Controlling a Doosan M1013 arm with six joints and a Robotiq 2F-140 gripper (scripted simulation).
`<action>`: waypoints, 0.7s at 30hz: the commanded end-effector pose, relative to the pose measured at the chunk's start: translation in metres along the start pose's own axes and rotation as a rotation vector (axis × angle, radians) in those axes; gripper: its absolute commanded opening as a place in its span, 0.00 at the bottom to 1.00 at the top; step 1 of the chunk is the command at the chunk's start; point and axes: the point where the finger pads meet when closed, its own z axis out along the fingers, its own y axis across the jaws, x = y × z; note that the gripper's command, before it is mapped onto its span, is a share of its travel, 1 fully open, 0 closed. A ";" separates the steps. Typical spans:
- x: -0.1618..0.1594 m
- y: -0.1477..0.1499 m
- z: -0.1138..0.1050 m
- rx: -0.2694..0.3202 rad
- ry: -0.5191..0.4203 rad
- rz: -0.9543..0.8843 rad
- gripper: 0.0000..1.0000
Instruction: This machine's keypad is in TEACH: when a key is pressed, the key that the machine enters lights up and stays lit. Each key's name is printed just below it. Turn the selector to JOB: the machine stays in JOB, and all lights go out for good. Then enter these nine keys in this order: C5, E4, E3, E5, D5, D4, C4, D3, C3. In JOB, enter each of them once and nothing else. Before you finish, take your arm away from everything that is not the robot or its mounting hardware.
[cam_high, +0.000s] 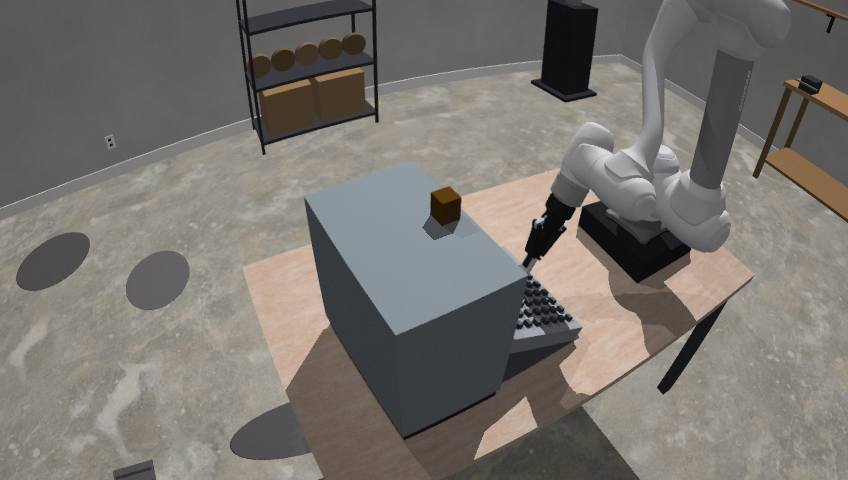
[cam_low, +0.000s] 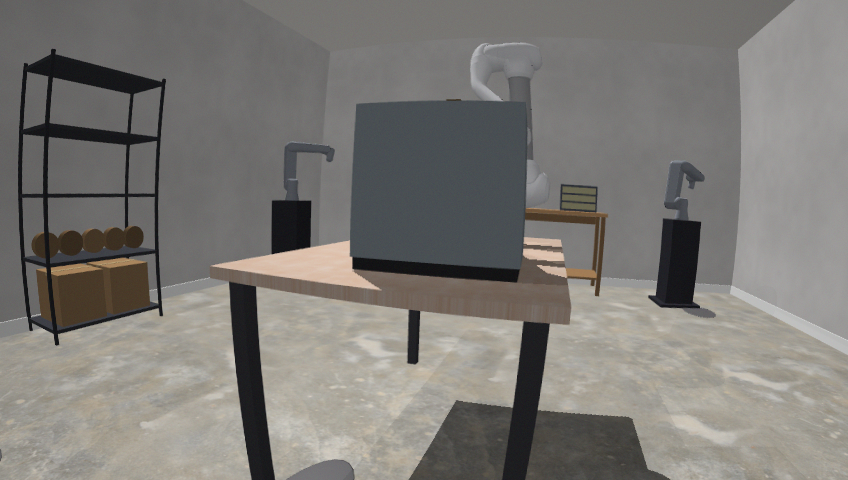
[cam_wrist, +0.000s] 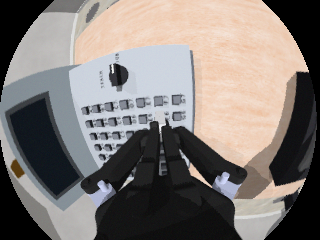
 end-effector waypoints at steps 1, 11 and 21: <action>0.000 0.000 0.000 0.000 0.000 0.000 0.00; 0.000 0.000 0.000 0.000 0.000 0.000 0.00; 0.000 0.000 -0.003 0.000 0.000 0.000 0.00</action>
